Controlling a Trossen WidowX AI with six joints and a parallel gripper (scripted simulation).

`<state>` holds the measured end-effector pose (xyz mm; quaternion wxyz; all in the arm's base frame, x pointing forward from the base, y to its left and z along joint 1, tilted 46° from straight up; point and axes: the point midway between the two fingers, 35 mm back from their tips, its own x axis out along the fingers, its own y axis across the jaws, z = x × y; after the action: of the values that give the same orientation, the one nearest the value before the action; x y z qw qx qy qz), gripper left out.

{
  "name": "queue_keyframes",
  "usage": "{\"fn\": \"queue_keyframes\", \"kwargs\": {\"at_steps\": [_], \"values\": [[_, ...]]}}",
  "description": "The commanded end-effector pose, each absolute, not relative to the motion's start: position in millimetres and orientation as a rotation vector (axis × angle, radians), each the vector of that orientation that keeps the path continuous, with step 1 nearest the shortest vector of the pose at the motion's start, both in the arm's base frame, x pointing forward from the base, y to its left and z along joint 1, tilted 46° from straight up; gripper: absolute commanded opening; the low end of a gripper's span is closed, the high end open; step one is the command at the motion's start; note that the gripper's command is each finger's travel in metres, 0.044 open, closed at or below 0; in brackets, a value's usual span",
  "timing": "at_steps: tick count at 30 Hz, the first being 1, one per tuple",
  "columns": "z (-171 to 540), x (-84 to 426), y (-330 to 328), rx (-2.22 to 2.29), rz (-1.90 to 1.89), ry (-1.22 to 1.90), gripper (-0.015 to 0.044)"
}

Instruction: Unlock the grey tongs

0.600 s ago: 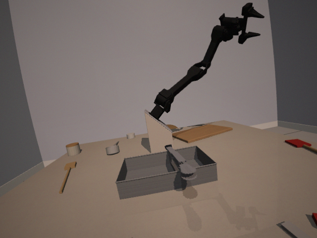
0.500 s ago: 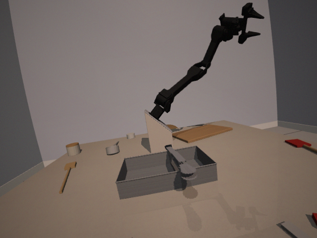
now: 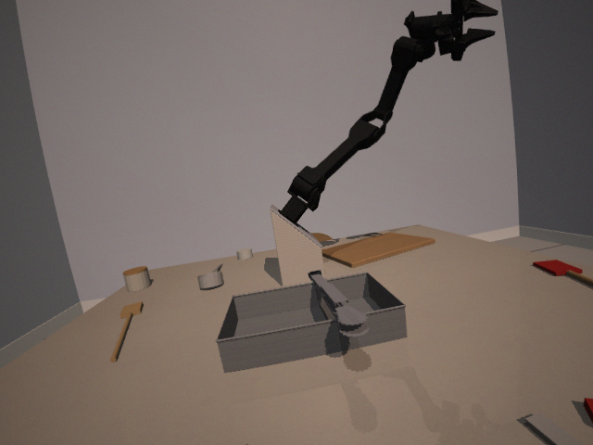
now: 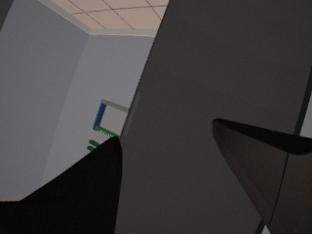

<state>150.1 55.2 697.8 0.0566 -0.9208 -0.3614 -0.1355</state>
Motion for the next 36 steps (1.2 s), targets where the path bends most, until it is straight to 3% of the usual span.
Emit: {"fn": "queue_keyframes", "kwargs": {"at_steps": [1,24,36], "values": [[700.4,159.0,45.9,-2.706,-0.423,-1.077,0.0260],[674.1,232.4,-10.4,-2.204,-0.192,-0.912,0.0260],[560.2,355.7,-88.9,-1.233,0.310,-0.489,0.0260]]}}
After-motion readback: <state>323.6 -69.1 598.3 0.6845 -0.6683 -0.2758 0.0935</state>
